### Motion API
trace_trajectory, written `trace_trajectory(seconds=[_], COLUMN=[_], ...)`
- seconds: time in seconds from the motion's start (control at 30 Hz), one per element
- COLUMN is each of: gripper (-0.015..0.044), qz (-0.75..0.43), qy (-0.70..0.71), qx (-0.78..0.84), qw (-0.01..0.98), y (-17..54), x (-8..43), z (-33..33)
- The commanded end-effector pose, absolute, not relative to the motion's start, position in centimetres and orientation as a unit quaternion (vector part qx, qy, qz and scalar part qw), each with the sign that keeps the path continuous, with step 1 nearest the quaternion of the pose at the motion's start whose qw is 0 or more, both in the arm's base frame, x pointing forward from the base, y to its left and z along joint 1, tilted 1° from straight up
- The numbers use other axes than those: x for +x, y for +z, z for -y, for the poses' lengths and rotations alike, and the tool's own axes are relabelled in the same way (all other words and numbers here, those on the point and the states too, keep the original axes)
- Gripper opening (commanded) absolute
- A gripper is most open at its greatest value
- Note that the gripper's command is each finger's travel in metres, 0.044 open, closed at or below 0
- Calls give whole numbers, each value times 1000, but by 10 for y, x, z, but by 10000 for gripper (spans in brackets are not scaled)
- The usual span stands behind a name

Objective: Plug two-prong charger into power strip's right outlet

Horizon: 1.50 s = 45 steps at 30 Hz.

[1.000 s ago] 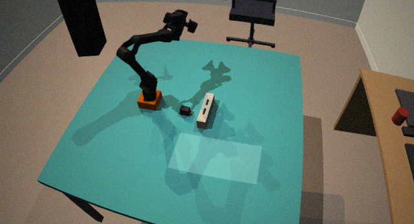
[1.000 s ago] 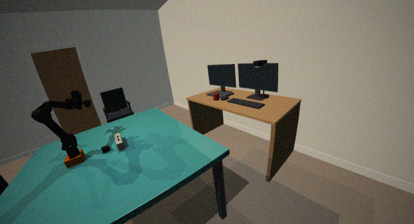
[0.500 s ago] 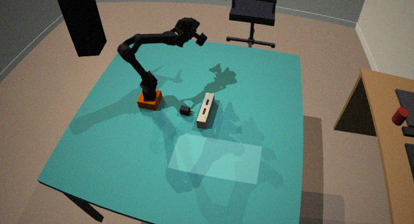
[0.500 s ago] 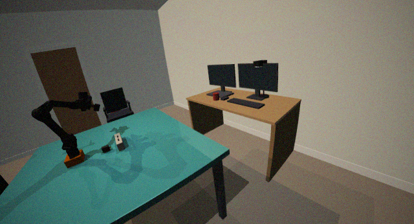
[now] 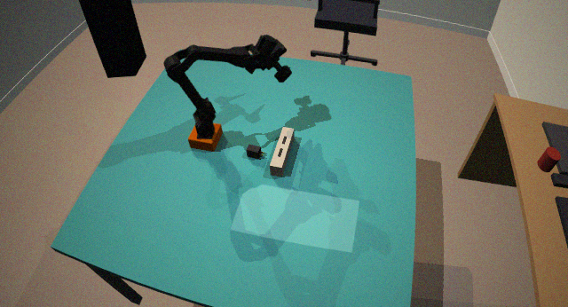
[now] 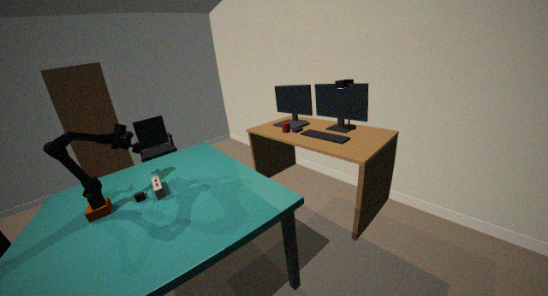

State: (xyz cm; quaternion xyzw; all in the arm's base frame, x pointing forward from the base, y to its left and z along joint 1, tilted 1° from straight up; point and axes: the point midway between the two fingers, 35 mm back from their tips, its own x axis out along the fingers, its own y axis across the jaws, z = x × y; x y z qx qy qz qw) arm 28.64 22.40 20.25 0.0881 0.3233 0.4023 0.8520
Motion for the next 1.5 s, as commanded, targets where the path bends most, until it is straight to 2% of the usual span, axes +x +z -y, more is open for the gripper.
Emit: trace_trajectory(seconds=[0.0,0.7,1.47], gripper=[440,440,440], qz=[-345,-469,-609], qy=[366,177,1], qx=[82,71,76], qw=[860,862,790], y=[189,126,78], x=[297,310,265], z=[-207,-97,10])
